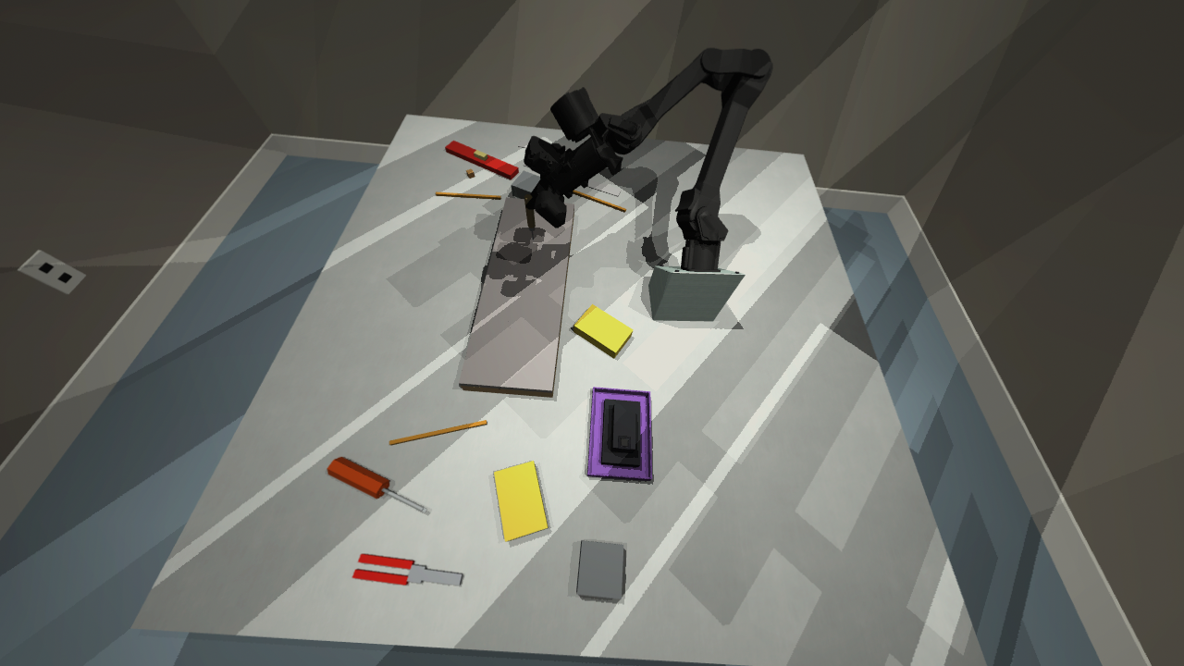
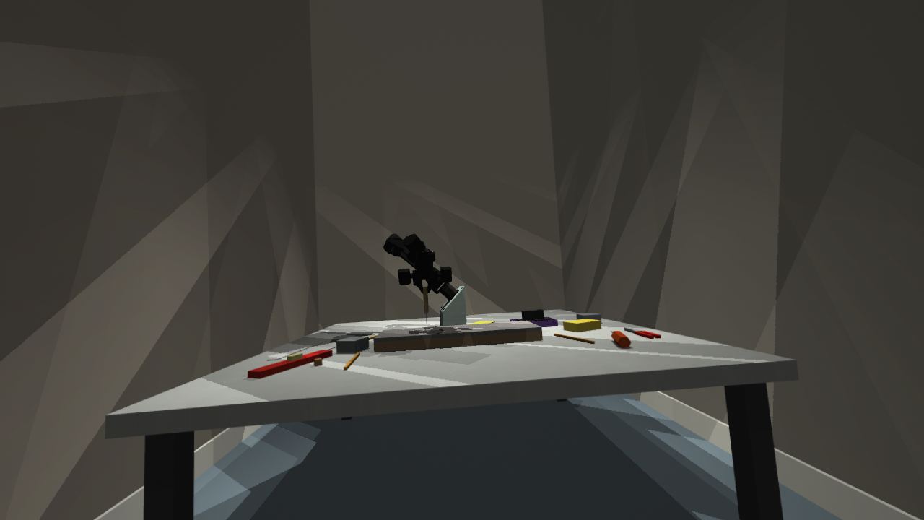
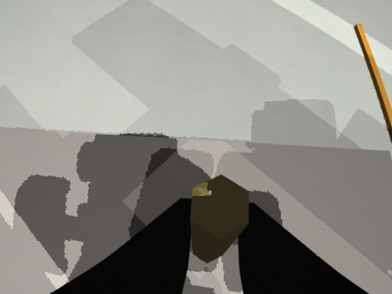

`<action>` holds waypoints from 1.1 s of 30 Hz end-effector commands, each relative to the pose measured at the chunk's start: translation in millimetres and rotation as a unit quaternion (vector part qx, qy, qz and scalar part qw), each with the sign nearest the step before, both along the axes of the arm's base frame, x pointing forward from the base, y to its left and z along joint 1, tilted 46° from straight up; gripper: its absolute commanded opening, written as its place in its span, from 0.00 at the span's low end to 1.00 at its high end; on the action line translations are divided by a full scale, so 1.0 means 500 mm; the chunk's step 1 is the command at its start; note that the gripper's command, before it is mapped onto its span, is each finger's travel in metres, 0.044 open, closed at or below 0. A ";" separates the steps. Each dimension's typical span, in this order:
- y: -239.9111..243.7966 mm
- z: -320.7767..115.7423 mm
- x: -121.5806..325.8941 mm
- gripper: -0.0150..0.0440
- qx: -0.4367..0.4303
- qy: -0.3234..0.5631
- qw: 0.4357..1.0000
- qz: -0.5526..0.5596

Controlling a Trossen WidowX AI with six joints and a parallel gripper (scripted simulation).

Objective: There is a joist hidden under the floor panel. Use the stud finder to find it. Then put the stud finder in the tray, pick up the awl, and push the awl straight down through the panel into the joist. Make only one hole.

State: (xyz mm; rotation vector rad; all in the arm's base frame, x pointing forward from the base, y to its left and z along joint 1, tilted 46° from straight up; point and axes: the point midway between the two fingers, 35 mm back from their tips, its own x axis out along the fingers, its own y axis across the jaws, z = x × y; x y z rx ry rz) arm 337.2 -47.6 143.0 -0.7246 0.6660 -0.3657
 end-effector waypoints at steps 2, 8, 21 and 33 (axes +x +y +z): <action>-0.005 -0.010 0.000 0.25 0.000 0.002 1.000 0.004; -0.019 -0.024 0.001 0.25 0.000 0.002 1.000 0.004; -0.048 -0.051 0.000 0.25 -0.001 0.002 1.000 0.004; -0.048 -0.046 0.002 0.25 -0.001 -0.002 1.000 0.002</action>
